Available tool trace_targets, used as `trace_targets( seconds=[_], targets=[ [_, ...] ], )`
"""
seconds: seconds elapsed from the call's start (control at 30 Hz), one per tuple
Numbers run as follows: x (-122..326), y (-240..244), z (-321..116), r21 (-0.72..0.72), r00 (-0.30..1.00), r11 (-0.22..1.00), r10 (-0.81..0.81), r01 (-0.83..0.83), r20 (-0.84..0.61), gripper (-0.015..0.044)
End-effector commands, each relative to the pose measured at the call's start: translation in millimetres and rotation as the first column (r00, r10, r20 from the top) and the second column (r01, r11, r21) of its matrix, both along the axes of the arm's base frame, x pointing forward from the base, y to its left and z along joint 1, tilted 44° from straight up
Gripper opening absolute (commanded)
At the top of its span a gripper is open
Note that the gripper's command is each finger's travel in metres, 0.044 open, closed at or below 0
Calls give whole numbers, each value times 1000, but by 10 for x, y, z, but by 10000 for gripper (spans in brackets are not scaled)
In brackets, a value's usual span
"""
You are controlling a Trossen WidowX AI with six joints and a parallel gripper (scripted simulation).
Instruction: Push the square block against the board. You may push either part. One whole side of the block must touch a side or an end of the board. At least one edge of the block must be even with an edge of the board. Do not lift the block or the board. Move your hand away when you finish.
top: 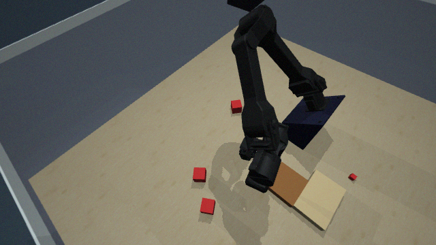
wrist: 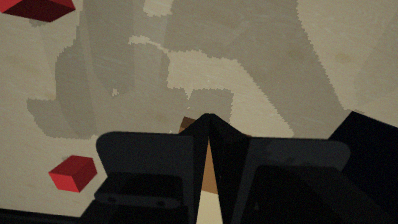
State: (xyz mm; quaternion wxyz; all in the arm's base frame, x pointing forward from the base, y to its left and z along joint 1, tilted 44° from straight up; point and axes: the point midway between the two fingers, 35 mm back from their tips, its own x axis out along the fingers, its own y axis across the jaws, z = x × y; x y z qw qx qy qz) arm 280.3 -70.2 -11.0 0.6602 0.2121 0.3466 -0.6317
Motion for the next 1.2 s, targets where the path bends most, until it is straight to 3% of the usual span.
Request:
trace_targets(
  seconds=[0.0, 0.37, 0.73, 0.9, 1.07, 1.17],
  targets=[
    [73, 61, -67, 15, 992, 996, 86, -85, -90, 0],
    [313, 270, -264, 91, 878, 937, 347, -336, -330, 0],
    [508, 495, -499, 222, 643, 815, 564, -535, -519, 0],
    [581, 601, -618, 296, 504, 743, 639, -601, -581, 0],
    [581, 587, -637, 297, 502, 742, 640, -601, -582, 0],
    [573, 381, -900, 314, 471, 727, 652, -611, -594, 0]
  ],
)
